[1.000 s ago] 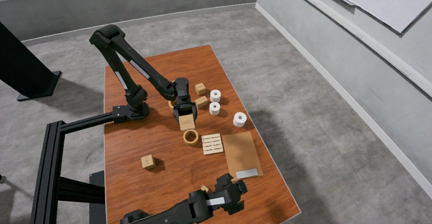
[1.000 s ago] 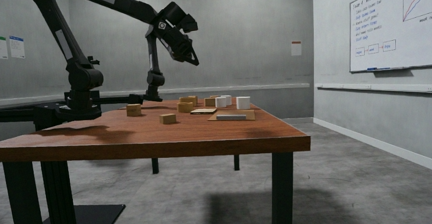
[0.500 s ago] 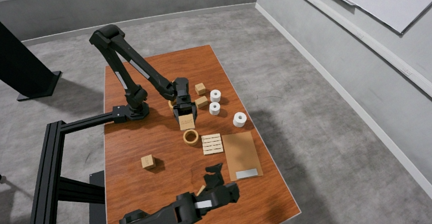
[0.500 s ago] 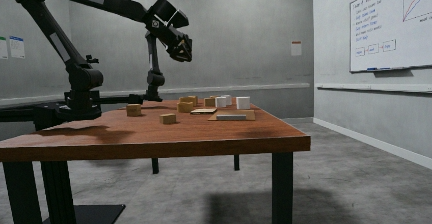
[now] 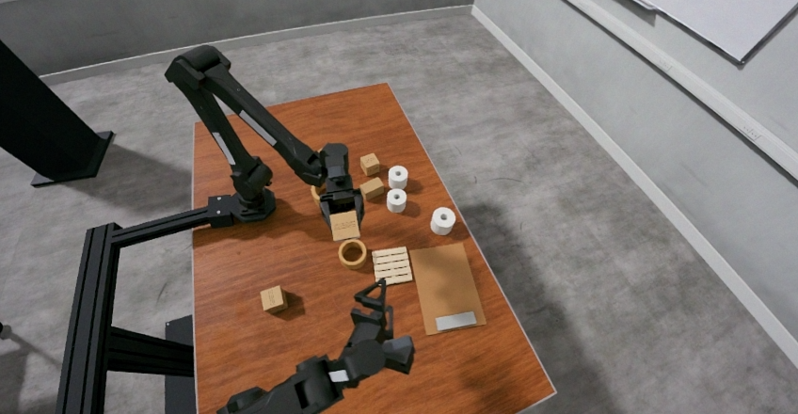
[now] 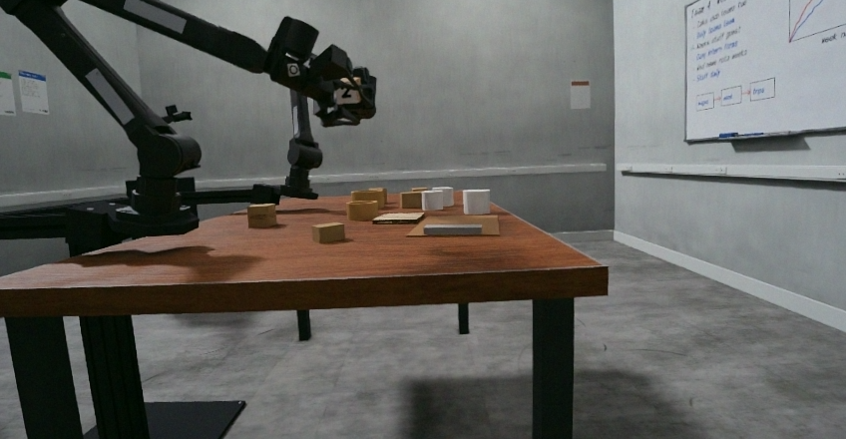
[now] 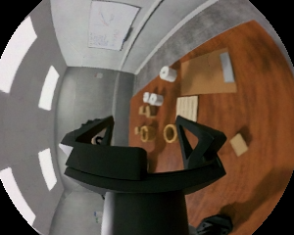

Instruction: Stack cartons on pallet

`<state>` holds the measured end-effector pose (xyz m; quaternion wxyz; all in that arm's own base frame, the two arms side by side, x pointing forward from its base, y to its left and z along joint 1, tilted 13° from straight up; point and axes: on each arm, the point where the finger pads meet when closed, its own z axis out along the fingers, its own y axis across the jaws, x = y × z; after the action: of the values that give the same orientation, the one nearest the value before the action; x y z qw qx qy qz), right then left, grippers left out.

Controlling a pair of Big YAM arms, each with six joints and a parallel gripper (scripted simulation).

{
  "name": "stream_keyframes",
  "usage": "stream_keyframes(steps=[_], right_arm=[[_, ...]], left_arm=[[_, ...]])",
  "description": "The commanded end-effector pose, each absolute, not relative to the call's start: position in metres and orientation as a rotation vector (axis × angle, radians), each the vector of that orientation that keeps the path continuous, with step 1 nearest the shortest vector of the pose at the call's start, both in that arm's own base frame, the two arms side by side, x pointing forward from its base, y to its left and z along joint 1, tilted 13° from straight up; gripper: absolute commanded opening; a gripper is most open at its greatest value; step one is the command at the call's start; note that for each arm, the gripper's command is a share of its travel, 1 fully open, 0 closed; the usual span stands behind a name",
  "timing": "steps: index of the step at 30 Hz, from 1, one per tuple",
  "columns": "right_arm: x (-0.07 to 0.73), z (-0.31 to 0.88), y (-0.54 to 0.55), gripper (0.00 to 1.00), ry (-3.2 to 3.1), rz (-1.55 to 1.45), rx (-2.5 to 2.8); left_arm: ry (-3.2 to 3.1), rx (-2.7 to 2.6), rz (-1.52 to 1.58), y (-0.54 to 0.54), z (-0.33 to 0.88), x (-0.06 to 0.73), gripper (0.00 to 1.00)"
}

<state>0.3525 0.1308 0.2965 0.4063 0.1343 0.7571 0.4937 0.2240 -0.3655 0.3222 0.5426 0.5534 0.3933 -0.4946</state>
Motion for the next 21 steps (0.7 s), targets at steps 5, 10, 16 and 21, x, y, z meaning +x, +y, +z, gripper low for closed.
stream_keyframes(steps=[5,10,16,21], right_arm=[[0.335,0.299,0.173,1.00,1.731,1.616,0.499],[0.324,0.302,0.190,1.00,1.653,1.757,0.529],[0.304,0.306,0.220,1.00,1.498,1.957,0.547],[0.300,0.321,0.238,1.00,1.381,2.056,0.541]], left_arm=[[0.897,1.304,-1.167,-0.369,0.343,0.226,0.55],[0.897,1.304,-1.167,-0.369,0.343,0.226,0.55],[0.897,1.304,-1.167,-0.369,0.343,0.226,0.55],[0.897,1.304,-1.167,-0.369,0.343,0.226,0.55]])
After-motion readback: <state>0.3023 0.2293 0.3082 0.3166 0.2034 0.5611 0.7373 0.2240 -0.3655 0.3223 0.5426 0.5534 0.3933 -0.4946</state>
